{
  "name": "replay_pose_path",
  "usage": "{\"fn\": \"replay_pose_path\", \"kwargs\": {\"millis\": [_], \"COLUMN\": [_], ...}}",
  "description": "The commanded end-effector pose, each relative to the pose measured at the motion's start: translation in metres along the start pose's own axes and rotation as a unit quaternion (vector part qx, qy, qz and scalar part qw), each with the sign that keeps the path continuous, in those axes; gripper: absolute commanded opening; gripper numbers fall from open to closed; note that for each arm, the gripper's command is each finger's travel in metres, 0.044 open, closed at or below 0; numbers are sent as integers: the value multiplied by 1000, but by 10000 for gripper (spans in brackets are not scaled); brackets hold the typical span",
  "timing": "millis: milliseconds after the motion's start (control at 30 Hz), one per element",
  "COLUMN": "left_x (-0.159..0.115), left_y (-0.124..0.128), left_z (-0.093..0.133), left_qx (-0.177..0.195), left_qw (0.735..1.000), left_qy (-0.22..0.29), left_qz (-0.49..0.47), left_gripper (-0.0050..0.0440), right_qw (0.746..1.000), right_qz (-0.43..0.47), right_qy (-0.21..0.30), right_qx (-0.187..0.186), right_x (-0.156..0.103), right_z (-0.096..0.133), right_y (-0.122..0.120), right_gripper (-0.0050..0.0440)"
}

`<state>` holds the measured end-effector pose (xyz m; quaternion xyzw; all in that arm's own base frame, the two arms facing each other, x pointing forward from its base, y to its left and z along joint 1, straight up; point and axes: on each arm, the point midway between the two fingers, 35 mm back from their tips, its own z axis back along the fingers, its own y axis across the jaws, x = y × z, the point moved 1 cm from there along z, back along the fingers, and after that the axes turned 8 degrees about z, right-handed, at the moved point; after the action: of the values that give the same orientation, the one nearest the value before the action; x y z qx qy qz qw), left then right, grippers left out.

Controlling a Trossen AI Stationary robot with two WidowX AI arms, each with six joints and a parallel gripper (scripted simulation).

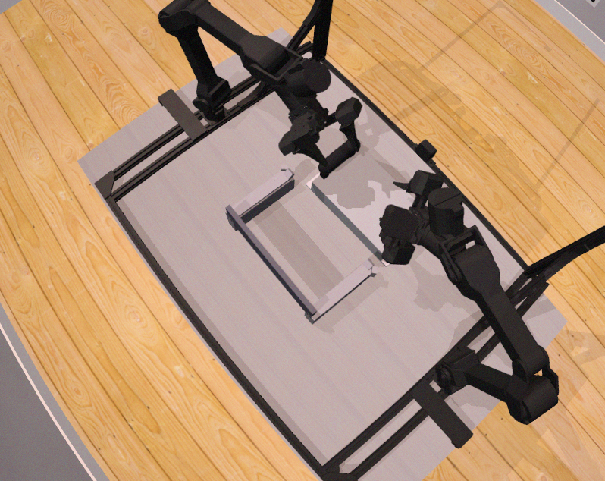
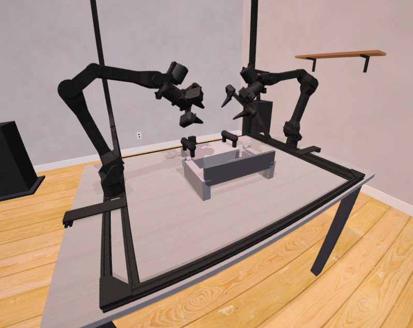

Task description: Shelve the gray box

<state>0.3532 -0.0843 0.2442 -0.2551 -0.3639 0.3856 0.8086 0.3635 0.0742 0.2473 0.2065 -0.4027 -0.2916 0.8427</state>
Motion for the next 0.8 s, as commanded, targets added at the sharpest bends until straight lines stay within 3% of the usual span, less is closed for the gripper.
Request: {"fn": "replay_pose_path", "kwargs": {"millis": [0, 67, 300, 567, 633, 767], "left_x": [-20, -20, -51, -78, -78, -88], "left_y": [-1, -1, 5, 12, 12, 14], "left_z": [-11, -11, -22, -26, -26, -26], "left_qx": [61, 61, 171, 270, 270, 304], "left_qw": [994, 994, 960, 904, 904, 879], "left_qy": [32, 32, 45, 13, 13, -9], "left_qz": [83, 83, 219, 332, 332, 367], "left_gripper": [380, 380, 380, 380, 380, 380], "right_qw": [994, 994, 964, 919, 919, 899], "right_qz": [-82, -82, -196, -284, -284, -313], "right_qy": [49, 49, 96, 106, 106, 101], "right_qx": [-52, -52, -152, -252, -252, -291], "right_x": [-19, -19, -50, -78, -78, -88], "right_z": [-13, -13, -25, -29, -29, -29], "right_y": [3, 3, 6, 6, 6, 6], "right_gripper": [380, 380, 380, 380, 380, 380]}}
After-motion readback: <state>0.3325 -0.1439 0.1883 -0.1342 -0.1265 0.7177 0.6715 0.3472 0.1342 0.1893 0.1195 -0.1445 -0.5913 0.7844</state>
